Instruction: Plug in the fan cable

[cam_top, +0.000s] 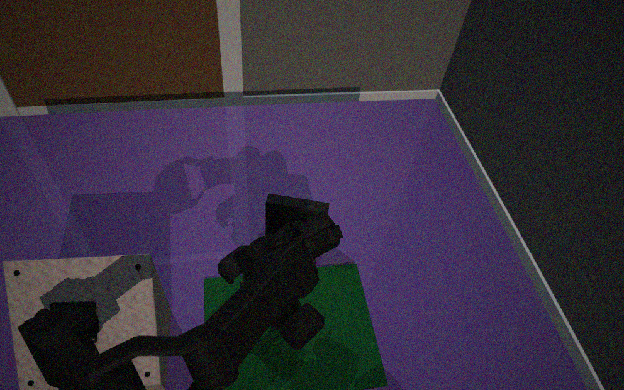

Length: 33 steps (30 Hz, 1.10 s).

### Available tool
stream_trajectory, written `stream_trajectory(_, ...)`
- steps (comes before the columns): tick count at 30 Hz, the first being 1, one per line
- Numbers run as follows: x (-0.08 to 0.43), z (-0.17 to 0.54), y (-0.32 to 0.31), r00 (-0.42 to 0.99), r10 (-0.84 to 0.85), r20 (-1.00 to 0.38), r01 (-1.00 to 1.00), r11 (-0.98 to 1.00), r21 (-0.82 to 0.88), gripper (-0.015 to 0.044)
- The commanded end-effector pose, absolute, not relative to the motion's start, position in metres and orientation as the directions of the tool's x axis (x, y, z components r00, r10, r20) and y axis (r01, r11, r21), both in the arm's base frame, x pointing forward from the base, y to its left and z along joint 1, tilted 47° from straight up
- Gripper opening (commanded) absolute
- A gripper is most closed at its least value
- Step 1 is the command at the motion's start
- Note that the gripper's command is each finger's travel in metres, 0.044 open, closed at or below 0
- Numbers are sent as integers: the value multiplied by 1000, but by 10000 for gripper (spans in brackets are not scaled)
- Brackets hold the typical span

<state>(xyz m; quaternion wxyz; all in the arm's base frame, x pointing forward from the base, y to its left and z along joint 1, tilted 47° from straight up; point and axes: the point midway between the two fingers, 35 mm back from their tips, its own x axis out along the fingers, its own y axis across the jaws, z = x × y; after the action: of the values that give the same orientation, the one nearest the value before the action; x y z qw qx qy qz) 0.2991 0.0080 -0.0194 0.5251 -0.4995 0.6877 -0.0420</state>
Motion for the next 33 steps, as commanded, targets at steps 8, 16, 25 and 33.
stream_trajectory(8,306,-25,15,50,-727,-684,-334,634,-698,0)
stream_trajectory(16,310,-29,20,50,-727,-685,-63,682,-729,0)
stream_trajectory(25,315,-34,25,50,-727,-685,245,674,-697,0)
stream_trajectory(33,319,-39,30,50,-727,-685,501,612,-612,0)
